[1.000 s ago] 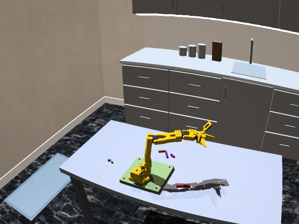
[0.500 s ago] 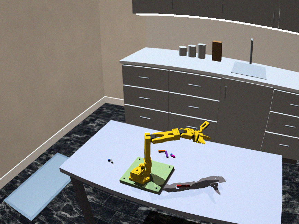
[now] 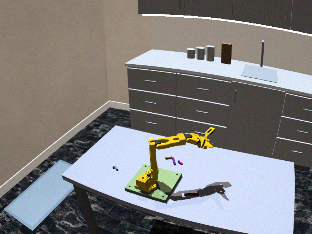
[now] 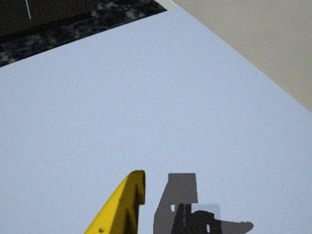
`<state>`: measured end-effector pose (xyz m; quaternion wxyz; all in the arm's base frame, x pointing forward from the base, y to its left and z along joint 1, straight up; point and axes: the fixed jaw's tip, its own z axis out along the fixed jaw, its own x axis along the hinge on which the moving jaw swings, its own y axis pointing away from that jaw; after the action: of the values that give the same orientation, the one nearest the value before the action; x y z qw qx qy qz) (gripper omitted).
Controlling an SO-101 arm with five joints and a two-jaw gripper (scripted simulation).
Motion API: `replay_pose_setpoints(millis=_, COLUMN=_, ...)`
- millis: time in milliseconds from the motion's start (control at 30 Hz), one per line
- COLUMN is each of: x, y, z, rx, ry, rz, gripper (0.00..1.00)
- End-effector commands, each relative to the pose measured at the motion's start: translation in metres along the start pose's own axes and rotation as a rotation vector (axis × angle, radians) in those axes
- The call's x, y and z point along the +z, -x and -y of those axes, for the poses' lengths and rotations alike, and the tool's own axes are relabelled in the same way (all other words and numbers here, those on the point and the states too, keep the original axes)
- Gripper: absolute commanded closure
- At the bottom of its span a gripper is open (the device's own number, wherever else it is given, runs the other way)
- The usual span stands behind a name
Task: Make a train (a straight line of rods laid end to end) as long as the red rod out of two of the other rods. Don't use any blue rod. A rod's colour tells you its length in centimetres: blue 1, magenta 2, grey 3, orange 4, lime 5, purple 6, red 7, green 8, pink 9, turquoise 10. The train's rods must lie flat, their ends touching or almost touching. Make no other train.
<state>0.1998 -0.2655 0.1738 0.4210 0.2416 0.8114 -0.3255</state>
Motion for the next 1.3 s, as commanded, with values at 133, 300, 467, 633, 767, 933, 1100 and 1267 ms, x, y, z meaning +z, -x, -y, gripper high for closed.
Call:
replay_pose_setpoints(millis=133, x=-0.010, y=-0.008, z=-0.018, rx=-0.098, ry=0.063, rz=-0.049, gripper=0.00)
replay_pose_setpoints(millis=300, x=-0.013, y=-0.012, z=-0.024, rx=-0.134, ry=0.087, rz=-0.068, gripper=0.00)
replay_pose_setpoints(millis=467, x=-0.014, y=-0.016, z=-0.029, rx=-0.168, ry=0.107, rz=-0.086, gripper=0.00)
replay_pose_setpoints(millis=633, x=-0.019, y=-0.022, z=-0.037, rx=-0.227, ry=0.143, rz=-0.112, gripper=0.00)
replay_pose_setpoints(millis=767, x=-0.023, y=-0.027, z=-0.044, rx=-0.274, ry=0.173, rz=-0.131, gripper=0.00)
replay_pose_setpoints(millis=933, x=-0.022, y=-0.028, z=-0.045, rx=-0.284, ry=0.179, rz=-0.137, gripper=0.00)
replay_pose_setpoints(millis=1100, x=-0.027, y=-0.033, z=-0.051, rx=-0.342, ry=0.212, rz=-0.156, gripper=0.00)
replay_pose_setpoints(millis=1267, x=-0.032, y=-0.039, z=-0.058, rx=-0.400, ry=0.246, rz=-0.174, gripper=0.00)
